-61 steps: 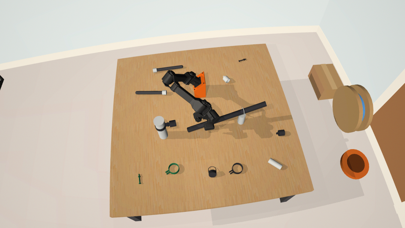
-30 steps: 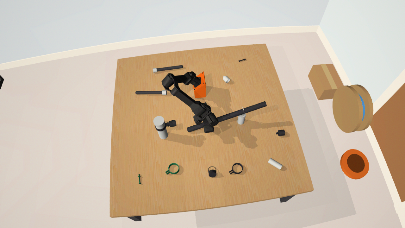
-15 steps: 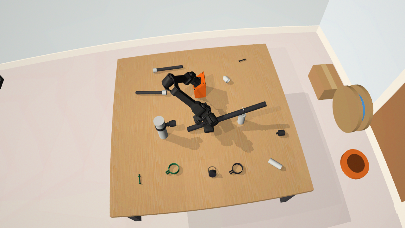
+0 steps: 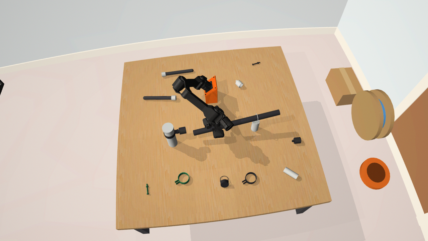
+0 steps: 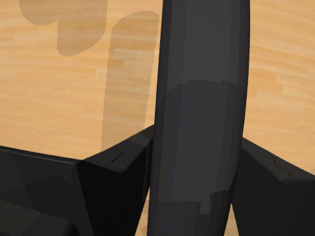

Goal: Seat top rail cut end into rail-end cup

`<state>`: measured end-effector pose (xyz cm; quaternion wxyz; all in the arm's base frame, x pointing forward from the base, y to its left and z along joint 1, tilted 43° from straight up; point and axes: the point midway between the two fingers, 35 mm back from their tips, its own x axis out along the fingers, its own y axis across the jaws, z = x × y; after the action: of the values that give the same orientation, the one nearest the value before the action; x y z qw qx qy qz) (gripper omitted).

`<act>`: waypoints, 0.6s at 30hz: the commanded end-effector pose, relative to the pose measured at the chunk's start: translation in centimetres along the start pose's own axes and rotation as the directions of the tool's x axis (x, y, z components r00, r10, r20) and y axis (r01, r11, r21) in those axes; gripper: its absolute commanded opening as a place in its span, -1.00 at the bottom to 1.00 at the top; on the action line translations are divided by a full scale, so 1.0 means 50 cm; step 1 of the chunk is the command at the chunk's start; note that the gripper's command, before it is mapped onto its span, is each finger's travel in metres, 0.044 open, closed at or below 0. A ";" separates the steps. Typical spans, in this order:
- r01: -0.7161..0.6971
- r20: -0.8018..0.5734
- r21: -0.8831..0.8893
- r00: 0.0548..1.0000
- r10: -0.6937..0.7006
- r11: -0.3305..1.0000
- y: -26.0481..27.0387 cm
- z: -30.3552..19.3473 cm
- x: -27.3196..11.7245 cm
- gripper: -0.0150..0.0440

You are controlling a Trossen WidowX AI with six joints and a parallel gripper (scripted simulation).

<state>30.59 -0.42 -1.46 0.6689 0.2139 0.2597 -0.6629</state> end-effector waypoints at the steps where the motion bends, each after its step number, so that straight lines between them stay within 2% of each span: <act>1: -0.015 0.067 0.000 0.998 0.015 1.000 0.005 0.023 -0.033 -0.49; 8: -0.034 0.167 -0.002 0.985 0.034 0.999 0.008 0.061 -0.083 -0.49; 18: -0.022 0.151 -0.004 0.988 0.022 1.000 0.004 0.055 -0.075 -0.49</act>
<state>31.02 0.78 3.06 0.6937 0.1651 0.2063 -0.6700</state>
